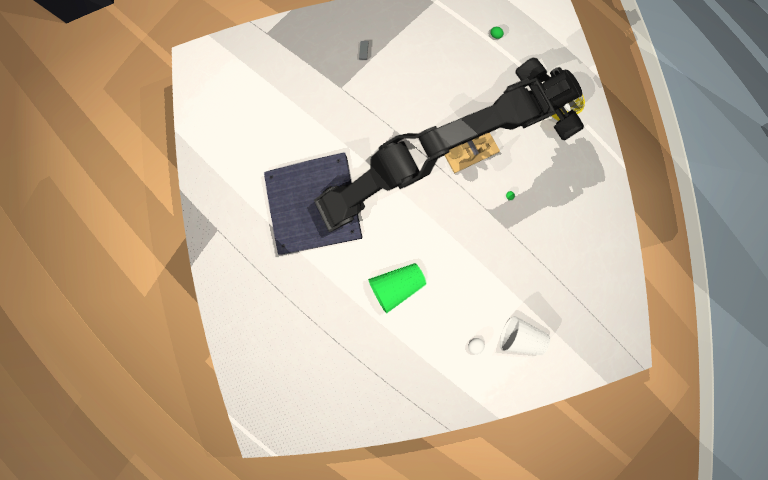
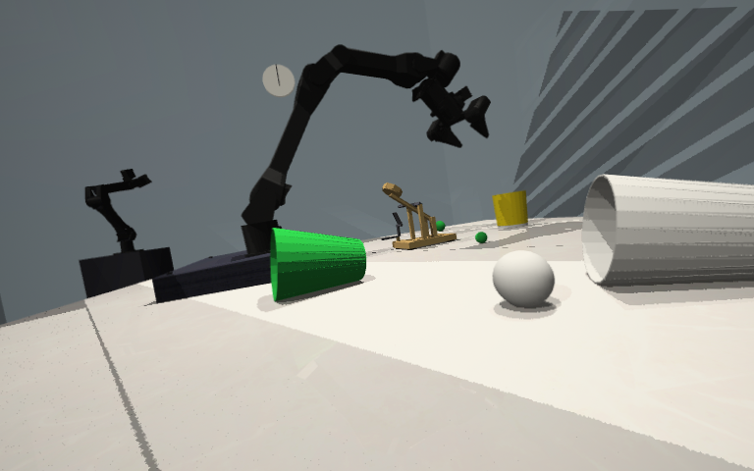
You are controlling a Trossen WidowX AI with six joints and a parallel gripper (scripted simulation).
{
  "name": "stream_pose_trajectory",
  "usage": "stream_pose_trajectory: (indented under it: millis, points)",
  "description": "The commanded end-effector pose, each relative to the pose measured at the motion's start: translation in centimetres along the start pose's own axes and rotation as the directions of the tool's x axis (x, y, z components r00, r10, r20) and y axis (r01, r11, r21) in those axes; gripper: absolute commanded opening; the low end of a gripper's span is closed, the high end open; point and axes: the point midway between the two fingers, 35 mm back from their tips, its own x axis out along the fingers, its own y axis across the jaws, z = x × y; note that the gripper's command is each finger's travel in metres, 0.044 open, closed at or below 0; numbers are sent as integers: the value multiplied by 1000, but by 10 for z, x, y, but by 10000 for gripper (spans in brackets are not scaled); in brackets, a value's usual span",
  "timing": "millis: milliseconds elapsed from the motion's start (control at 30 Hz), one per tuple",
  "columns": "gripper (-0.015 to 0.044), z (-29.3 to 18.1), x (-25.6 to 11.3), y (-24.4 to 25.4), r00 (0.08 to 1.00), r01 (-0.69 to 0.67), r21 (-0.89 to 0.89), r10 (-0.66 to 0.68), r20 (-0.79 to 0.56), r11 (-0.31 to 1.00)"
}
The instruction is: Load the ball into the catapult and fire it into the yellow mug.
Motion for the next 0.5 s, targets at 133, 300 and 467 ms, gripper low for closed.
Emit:
stream_pose_trajectory:
  millis: [133, 300, 467]
  points:
    - [440, 0, 1, 0, 1000, -4, 7, 4, 0, 1000]
    - [440, 1, 0, 0, 1000, -4, 7, 4, 0, 1000]
    - [440, 0, 0, 0, 1000, 0, 1, 0, 0, 1000]
